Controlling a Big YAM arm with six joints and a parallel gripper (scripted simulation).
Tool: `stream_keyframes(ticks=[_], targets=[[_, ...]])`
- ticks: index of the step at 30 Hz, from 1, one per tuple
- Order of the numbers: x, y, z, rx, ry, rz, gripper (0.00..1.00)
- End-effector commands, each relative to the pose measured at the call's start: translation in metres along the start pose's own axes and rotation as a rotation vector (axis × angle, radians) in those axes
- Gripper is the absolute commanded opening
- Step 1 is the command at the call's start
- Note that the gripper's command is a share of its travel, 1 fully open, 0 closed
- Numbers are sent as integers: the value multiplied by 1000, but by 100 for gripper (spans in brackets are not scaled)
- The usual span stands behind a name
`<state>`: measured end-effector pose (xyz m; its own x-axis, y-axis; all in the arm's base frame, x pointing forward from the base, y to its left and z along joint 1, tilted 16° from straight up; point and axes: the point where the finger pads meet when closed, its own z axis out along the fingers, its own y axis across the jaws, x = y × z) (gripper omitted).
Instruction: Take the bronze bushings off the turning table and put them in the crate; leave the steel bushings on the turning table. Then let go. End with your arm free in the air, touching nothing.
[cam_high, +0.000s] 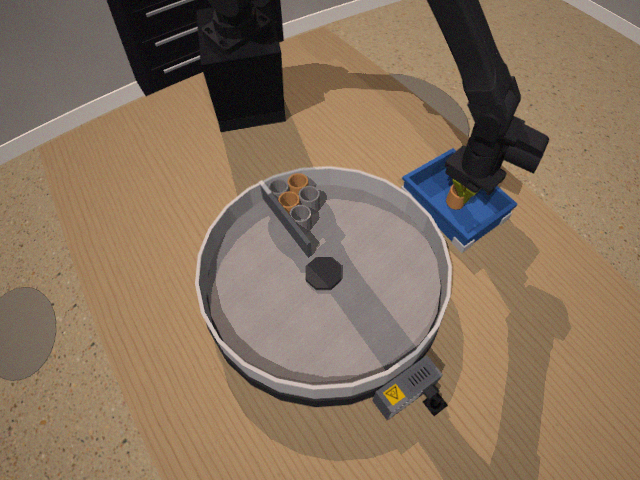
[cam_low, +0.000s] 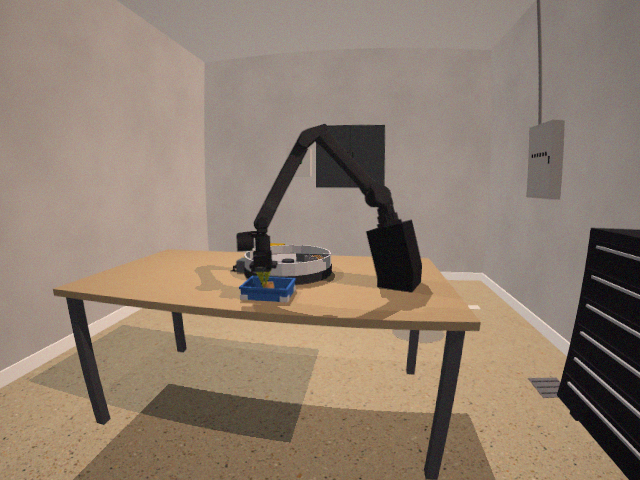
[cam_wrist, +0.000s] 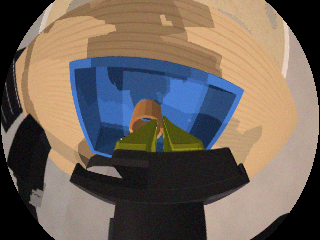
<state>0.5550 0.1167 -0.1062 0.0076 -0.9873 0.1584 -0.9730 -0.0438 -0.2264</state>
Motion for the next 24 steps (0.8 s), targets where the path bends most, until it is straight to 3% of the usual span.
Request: stream_keyframes(ticks=[1, 5, 8, 24], targets=[[3, -32, -14, 54, -15, 11, 0], [1, -29, -6, 47, -14, 7, 0], [2, -34, -13, 63, -17, 11, 0], [2, -34, -12, 62, -17, 11, 0]])
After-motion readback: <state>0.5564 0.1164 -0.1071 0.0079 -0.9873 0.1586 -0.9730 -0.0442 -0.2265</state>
